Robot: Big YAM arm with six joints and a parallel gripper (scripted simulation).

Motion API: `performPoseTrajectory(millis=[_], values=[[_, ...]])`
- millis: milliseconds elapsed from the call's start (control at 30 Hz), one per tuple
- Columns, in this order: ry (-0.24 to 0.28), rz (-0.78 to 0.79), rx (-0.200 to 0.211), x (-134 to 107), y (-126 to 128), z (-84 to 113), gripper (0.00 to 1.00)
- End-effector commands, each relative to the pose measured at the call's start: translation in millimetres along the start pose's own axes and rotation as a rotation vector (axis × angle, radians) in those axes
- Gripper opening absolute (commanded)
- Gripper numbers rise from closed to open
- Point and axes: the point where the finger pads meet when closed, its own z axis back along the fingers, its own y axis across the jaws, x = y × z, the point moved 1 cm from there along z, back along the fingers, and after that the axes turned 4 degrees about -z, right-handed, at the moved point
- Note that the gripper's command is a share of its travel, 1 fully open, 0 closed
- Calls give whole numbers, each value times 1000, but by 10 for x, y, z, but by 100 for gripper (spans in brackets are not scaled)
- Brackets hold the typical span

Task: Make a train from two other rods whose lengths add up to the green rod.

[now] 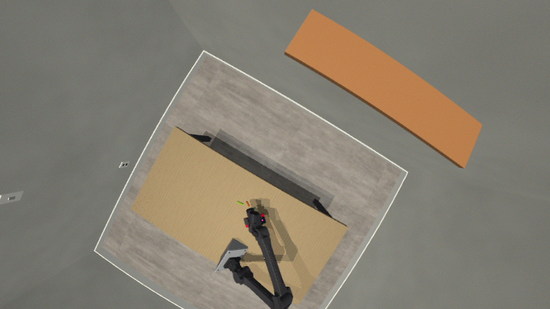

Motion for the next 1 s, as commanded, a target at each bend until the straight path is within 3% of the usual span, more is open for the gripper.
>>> performPoseTrajectory(millis=[0, 333, 433, 500, 633, 733, 800, 900, 967], values=[[-43, -49, -13, 128, -149, 131, 100], [-45, -44, -16, 179, -114, 143, 100], [-49, -24, -15, 433, 178, 184, 100], [-49, -24, -15, 433, 178, 184, 100], [-42, -19, -14, 721, 577, 186, 100], [-25, -39, -3, 690, 503, 98, 100], [-45, -66, -2, 675, 387, 179, 100], [-45, -66, -2, 675, 387, 179, 100], [-66, -40, -20, 721, 487, 294, 100]])
